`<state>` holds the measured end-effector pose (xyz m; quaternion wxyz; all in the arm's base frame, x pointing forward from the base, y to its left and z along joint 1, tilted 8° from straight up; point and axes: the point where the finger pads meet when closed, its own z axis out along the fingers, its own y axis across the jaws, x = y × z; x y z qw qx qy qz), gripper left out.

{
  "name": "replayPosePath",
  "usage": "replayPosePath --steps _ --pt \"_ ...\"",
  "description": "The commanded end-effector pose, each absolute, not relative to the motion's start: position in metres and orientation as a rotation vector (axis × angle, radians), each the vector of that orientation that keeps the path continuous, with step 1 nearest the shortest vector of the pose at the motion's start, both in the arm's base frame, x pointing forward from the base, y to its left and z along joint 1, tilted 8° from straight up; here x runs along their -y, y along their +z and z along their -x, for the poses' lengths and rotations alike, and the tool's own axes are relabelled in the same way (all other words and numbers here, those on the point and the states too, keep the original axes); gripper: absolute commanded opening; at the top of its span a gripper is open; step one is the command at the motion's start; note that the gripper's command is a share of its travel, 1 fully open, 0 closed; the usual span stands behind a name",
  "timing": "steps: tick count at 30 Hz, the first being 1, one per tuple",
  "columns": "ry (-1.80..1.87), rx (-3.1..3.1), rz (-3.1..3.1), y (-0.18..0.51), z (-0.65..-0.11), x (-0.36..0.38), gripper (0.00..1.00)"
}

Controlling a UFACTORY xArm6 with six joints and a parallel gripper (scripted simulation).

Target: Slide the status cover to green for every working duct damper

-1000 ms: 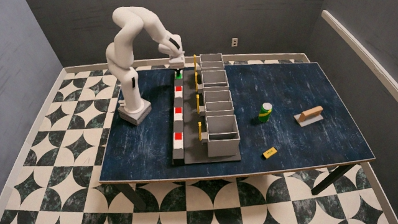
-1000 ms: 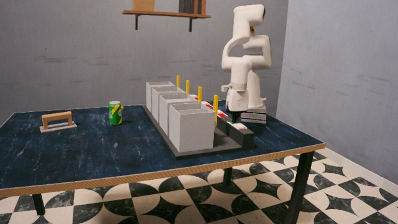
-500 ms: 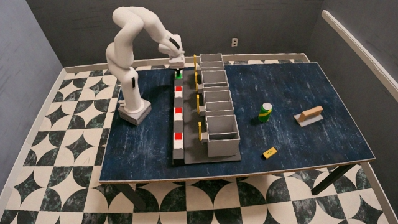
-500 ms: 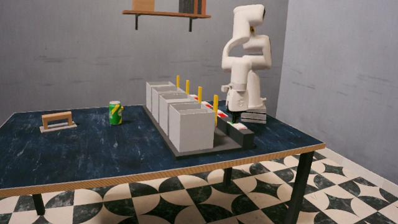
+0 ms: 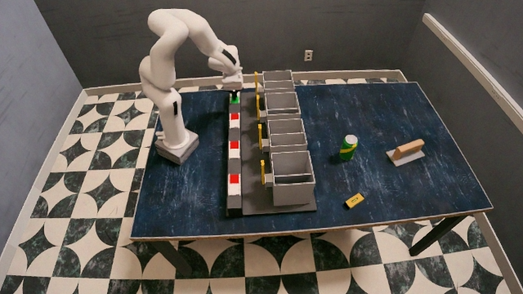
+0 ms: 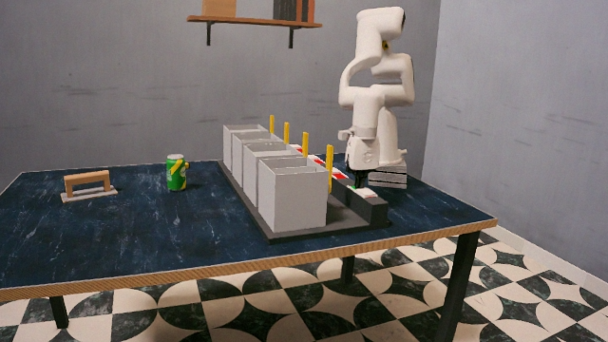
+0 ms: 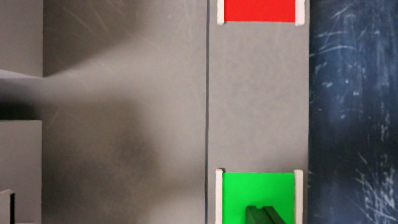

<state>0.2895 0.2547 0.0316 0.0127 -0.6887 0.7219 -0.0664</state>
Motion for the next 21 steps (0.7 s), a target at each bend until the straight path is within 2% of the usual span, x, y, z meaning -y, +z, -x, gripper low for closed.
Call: replayPosePath --steps 1,21 --pt "-0.206 -2.247 2.144 0.0328 -0.2905 -0.2557 0.0" --pt "-0.206 -2.247 2.144 0.0334 -0.2901 -0.2499 0.0"
